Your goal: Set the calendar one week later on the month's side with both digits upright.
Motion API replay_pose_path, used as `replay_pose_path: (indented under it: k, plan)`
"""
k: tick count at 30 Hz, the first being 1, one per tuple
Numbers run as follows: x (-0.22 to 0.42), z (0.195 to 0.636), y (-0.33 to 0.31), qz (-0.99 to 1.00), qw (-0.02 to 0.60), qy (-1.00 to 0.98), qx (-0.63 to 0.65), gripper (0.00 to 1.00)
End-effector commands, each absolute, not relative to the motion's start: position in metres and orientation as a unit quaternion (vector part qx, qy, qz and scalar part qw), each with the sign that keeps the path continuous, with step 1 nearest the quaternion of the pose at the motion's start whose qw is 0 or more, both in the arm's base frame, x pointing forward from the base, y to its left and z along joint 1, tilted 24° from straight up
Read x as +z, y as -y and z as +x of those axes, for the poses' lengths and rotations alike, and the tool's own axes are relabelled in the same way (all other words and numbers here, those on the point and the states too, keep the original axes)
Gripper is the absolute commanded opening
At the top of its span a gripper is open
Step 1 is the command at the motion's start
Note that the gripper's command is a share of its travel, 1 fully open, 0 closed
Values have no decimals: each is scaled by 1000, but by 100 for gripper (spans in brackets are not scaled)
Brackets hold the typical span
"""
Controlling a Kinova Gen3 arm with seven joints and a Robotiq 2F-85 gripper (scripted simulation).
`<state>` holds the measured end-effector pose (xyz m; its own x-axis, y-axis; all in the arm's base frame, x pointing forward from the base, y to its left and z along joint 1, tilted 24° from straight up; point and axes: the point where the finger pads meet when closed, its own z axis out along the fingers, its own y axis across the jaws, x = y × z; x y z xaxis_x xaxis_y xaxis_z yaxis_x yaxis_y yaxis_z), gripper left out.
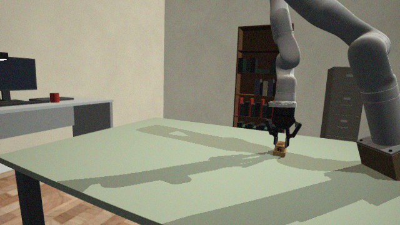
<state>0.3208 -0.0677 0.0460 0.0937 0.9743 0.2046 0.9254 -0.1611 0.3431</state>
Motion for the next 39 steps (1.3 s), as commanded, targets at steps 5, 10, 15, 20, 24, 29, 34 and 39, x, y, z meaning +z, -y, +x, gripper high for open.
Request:
replay_pose_path:
  k: [5, 10, 15, 20, 24, 29, 34, 39]
  plan:
    - [46, 324, 69, 736, 66, -644, 197, 26]
    - [46, 324, 69, 736, 66, -644, 197, 26]
    - [46, 324, 69, 736, 66, -644, 197, 26]
    - [46, 324, 69, 736, 66, -644, 197, 30]
    - [46, 324, 69, 736, 66, -644, 197, 38]
    - [46, 324, 69, 736, 66, -644, 197, 42]
    - [46, 324, 69, 736, 66, -644, 197, 46]
    - [46, 324, 69, 736, 66, -644, 197, 46]
